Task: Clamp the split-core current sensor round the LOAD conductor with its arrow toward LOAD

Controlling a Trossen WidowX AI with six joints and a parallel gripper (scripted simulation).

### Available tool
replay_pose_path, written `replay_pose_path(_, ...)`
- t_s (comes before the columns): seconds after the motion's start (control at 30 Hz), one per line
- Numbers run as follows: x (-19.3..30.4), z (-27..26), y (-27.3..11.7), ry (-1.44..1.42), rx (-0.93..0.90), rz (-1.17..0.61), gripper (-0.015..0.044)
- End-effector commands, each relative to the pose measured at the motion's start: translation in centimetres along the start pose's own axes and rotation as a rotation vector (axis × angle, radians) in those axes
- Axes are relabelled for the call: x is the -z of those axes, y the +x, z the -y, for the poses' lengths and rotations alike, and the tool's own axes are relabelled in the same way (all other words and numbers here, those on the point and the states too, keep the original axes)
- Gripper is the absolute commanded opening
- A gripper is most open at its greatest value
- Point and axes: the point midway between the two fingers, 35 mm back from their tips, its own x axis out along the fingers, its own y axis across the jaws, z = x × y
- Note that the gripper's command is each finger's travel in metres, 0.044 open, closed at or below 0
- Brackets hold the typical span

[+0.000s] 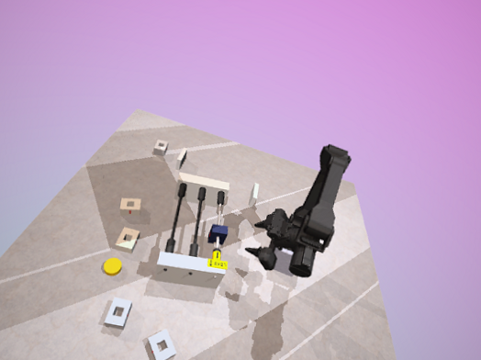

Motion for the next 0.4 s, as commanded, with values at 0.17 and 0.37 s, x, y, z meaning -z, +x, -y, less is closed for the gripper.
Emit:
replay_pose_path(0.17,0.0,0.0,0.0,-0.006,0.001,-0.004,0.044)
replay_pose_path(0.37,-0.3,-0.1,0.2,-0.111,0.005,-0.045,0.044)
